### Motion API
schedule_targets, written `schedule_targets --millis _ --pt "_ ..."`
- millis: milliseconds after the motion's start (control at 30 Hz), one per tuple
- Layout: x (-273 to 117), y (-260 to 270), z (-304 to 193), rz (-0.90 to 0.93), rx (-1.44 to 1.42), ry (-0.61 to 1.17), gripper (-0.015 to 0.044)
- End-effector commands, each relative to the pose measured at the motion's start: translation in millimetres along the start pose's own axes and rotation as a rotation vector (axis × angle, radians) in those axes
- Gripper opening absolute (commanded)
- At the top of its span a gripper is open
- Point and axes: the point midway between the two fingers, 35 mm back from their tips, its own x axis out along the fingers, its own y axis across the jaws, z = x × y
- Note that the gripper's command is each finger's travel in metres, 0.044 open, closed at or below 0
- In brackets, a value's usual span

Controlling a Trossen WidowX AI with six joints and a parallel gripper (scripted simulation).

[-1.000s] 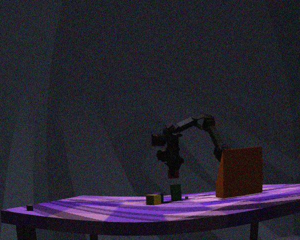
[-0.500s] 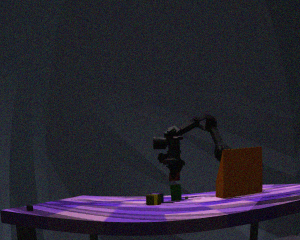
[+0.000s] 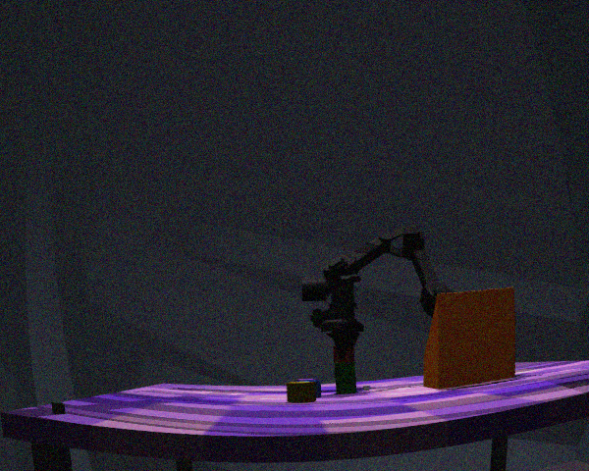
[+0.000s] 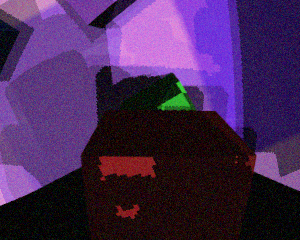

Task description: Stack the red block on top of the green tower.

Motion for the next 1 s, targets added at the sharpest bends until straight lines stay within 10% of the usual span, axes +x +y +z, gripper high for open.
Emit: schedule_targets --millis 0,600,967 --pt "0.7 -0.4 -0.3 -0.005 -0.007 -0.001 0.0" --pt "-1.0 -0.3 -0.3 -0.005 -0.007 -0.001 0.0" --pt "0.8 0.1 -0.4 0.0 -0.002 0.0 0.0289"
